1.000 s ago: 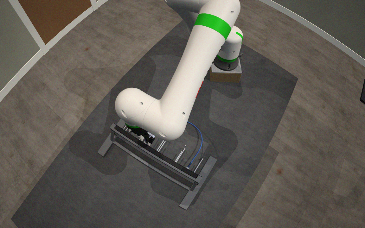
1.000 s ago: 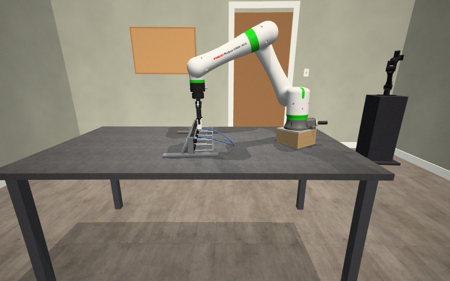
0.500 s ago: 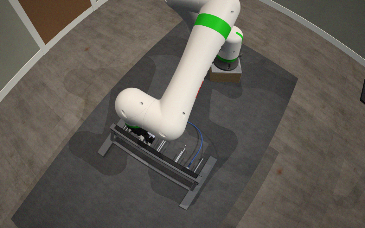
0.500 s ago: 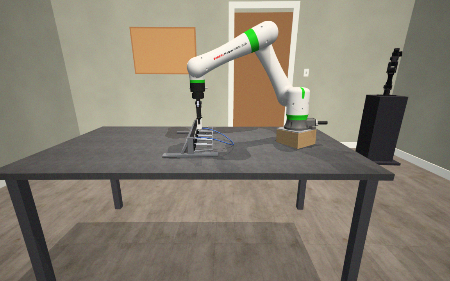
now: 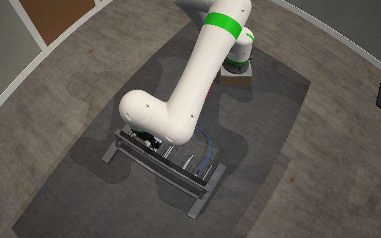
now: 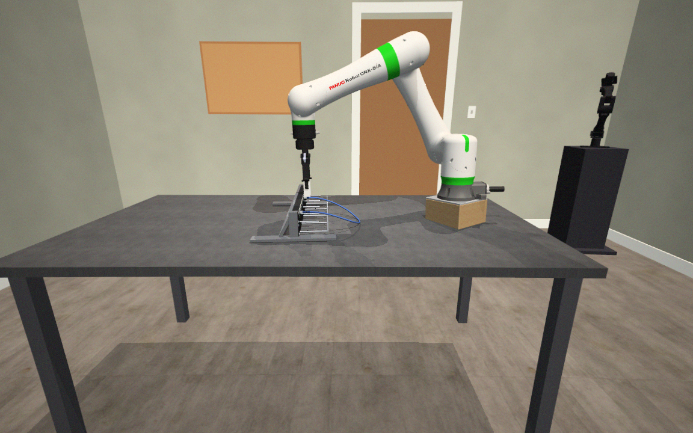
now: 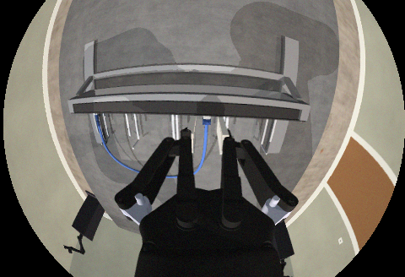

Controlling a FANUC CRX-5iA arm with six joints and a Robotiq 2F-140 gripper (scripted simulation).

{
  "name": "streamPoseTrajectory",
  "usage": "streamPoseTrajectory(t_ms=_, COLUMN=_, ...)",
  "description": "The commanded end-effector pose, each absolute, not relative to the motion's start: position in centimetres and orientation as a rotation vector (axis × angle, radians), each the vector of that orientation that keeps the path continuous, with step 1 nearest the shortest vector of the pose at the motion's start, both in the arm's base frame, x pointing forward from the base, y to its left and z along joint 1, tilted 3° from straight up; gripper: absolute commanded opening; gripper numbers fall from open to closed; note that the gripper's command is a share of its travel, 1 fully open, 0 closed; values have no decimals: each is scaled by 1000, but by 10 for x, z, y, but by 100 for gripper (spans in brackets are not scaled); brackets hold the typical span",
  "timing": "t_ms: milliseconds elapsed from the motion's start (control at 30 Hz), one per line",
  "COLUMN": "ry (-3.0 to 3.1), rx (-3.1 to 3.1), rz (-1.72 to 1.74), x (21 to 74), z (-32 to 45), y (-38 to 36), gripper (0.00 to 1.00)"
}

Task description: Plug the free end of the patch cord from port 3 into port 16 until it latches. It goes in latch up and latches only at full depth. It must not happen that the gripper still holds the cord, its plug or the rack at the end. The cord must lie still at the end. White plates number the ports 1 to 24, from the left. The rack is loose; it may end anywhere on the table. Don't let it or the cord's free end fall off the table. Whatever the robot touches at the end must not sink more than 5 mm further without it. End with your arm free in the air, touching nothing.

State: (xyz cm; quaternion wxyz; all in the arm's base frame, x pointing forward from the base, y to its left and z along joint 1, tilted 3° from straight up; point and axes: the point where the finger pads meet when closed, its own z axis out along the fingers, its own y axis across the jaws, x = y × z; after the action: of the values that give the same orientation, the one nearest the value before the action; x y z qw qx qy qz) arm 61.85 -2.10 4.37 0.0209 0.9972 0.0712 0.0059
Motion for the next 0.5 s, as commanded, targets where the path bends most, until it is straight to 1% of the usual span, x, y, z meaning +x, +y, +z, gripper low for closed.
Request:
streamPoseTrajectory(t_ms=0, ry=221, rx=3092, rz=19, x=619, z=50, y=-21, gripper=22)
streamPoseTrajectory(t_ms=467, ry=221, rx=3092, rz=19, x=617, z=91, y=-19, gripper=22)
